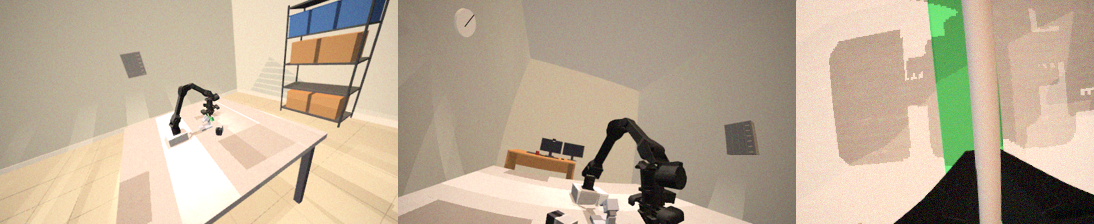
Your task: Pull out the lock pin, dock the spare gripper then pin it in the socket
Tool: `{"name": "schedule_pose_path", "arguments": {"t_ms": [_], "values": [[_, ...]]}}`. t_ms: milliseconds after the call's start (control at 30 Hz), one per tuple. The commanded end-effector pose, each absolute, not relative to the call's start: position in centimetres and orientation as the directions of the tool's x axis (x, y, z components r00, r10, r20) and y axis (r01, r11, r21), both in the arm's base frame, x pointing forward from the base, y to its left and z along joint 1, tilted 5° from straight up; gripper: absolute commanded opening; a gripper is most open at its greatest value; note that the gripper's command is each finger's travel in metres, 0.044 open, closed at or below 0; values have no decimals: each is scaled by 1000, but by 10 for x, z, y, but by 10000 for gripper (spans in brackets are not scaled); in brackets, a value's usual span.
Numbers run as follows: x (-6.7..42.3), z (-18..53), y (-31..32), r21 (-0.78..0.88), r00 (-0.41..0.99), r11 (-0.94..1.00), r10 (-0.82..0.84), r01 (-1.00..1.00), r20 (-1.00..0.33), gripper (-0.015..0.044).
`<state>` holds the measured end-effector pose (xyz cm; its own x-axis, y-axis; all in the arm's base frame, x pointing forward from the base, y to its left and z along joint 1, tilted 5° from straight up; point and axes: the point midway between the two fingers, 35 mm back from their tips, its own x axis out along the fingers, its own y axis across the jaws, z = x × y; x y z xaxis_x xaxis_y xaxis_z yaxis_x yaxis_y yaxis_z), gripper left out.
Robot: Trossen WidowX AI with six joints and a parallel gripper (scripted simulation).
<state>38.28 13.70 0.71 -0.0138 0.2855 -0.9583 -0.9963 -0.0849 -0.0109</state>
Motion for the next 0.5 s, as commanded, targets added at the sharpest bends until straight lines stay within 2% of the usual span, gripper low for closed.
{"name": "schedule_pose_path", "arguments": {"t_ms": [0,467], "values": [[382,-3,137,-2,-23,-87,283,-996,-959,0],[381,-5,137,-13,-13,-89,286,-996,-958,0]]}}
